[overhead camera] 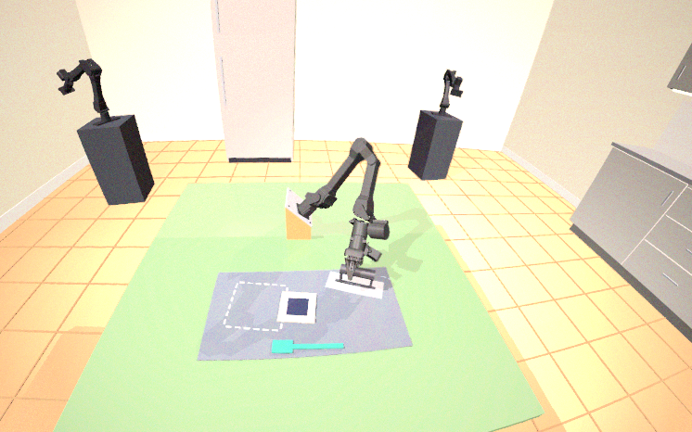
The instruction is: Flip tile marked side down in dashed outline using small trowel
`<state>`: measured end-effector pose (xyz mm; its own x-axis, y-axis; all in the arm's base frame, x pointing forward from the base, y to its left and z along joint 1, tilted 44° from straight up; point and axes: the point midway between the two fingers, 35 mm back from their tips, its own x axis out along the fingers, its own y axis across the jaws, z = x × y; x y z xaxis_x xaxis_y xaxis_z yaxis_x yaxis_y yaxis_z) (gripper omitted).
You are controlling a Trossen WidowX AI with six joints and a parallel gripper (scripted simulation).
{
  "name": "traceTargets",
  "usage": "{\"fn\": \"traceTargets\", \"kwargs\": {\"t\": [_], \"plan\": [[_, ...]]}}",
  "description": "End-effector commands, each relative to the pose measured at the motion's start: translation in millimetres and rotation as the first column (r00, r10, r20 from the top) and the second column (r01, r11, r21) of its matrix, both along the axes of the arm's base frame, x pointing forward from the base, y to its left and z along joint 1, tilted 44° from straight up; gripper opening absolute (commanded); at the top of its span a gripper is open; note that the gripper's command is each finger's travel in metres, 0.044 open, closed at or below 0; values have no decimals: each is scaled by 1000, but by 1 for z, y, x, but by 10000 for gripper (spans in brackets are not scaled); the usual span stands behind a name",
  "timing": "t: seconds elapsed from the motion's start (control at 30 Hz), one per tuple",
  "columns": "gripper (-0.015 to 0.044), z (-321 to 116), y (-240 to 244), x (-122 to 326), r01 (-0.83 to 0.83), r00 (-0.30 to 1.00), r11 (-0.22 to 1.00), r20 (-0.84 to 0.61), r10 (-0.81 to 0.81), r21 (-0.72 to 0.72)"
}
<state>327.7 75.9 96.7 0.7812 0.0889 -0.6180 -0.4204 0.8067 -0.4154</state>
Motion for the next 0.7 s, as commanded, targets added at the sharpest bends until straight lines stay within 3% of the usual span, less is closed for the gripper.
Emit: {"fn": "traceTargets", "kwargs": {"t": [0.0, 0.67], "plan": [[169, 0, 1, 0, -9, 1000, 1000, 1, 9, -1], [35, 0, 1, 0, -9, 1000, 1000, 1, 9, -1]]}}
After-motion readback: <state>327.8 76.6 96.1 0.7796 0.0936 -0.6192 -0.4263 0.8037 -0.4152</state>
